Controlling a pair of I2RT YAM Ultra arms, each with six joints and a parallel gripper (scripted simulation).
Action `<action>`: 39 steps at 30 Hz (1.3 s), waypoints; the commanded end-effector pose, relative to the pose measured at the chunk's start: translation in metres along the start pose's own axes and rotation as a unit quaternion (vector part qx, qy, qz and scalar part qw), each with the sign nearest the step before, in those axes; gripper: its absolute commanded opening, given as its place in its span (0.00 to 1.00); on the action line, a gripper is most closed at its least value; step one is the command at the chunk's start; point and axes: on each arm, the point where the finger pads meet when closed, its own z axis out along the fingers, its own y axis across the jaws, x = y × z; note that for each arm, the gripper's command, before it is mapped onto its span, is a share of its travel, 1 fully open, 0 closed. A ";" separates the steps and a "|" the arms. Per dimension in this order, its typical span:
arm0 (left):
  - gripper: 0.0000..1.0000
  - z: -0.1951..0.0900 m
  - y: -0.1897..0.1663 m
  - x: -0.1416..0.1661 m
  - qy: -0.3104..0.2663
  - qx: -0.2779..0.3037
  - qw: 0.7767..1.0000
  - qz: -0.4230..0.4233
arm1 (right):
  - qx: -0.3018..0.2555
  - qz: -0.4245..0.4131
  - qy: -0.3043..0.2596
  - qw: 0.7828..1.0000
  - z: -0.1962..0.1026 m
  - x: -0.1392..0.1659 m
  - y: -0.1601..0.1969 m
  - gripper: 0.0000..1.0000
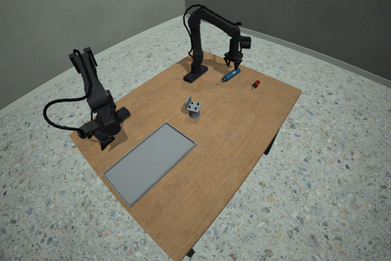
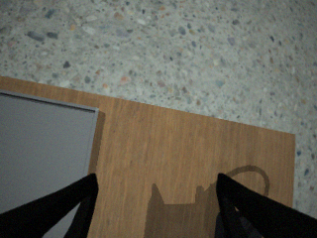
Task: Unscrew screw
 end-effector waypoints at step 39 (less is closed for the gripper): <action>0.65 -0.004 -0.002 -0.003 -0.009 0.004 1.000 -0.003 | -0.337 -0.335 0.085 0.876 -0.052 0.110 0.154 0.86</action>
